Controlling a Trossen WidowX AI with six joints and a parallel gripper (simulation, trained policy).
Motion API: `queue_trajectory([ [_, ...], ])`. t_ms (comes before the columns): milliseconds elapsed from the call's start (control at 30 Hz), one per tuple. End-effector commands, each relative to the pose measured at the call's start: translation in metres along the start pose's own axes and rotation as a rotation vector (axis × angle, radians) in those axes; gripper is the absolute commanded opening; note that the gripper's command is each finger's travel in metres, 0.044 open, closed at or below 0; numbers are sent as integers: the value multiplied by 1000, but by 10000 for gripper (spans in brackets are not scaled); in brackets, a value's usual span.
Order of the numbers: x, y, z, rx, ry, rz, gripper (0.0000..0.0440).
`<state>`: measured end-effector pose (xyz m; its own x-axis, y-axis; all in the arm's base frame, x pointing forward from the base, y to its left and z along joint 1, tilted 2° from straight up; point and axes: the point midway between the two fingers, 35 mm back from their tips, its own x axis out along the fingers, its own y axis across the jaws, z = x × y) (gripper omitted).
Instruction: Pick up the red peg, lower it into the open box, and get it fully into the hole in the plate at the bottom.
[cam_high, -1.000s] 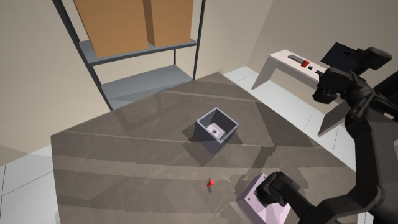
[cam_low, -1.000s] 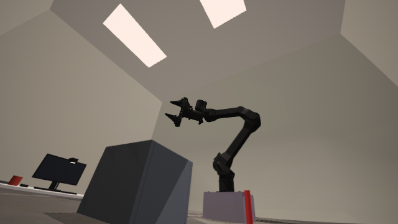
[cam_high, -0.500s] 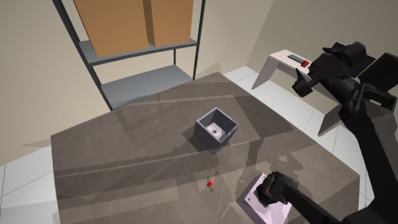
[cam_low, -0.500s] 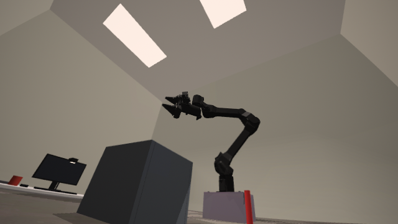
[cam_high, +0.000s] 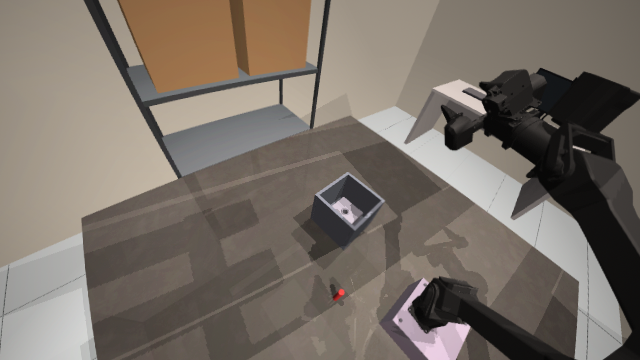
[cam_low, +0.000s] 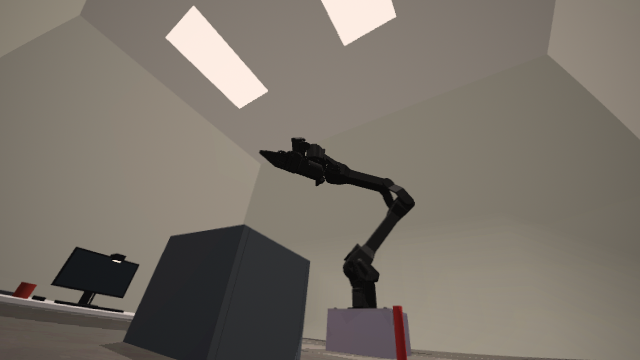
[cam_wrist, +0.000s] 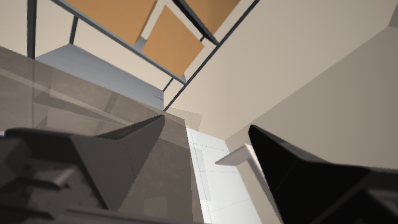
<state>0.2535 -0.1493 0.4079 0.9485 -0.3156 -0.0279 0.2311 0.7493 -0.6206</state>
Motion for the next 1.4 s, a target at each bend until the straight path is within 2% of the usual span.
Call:
queue_trajectory([
  [0, 4, 19, 8, 135, 1, 67, 440],
  [367, 7, 72, 24, 457, 50, 254, 440],
  [700, -2, 124, 34, 726, 167, 427, 440],
  [1033, -22, 178, 38, 959, 361, 582, 438],
  [1367, -51, 230, 32, 1136, 632, 689, 434],
])
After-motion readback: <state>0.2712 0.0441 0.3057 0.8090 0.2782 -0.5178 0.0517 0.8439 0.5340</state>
